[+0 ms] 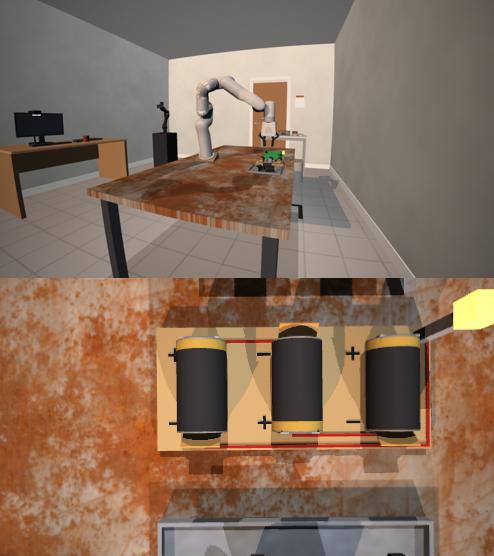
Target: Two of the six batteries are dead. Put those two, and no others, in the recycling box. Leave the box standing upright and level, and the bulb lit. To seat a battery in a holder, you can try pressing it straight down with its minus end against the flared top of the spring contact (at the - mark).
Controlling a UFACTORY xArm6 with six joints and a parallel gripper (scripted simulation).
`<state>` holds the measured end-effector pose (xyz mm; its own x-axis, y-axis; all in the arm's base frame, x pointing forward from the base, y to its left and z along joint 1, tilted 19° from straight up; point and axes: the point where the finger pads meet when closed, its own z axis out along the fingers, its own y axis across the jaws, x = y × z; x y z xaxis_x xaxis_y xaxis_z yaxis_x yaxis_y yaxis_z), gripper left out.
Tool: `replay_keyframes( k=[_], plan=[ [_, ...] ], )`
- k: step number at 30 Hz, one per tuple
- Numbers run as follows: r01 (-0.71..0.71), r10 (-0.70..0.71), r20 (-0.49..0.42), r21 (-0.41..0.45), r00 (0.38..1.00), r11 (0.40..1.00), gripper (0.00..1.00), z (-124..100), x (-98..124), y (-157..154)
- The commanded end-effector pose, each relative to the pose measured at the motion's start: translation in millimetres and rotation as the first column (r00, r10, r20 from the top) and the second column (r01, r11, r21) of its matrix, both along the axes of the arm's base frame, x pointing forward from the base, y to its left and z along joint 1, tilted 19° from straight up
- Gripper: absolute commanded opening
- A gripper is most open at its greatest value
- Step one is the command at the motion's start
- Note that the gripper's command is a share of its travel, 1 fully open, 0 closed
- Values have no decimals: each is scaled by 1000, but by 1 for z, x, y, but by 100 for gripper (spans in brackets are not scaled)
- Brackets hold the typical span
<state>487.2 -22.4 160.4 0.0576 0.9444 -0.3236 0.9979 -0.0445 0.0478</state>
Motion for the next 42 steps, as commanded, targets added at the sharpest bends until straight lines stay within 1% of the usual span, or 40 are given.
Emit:
replay_keyframes(
  k=[1,3,17,22,27,29,35,42],
  plan=[
    [-4,4,6,7,1000,1000,51,19,-2,-50],
    [-4,4,6,7,1000,1000,51,21,-2,-54],
    [15,-15,13,7,1000,1000,51,21,-2,-55],
    [68,-68,31,10,997,998,51,21,-2,-55],
    [163,-164,62,18,985,986,51,21,-2,-55],
    [163,-164,62,18,985,986,51,21,-2,-55],
    [327,-329,116,39,937,944,51,21,-2,-55],
    [522,-527,179,79,831,849,51,21,-2,-55]
  ],
)
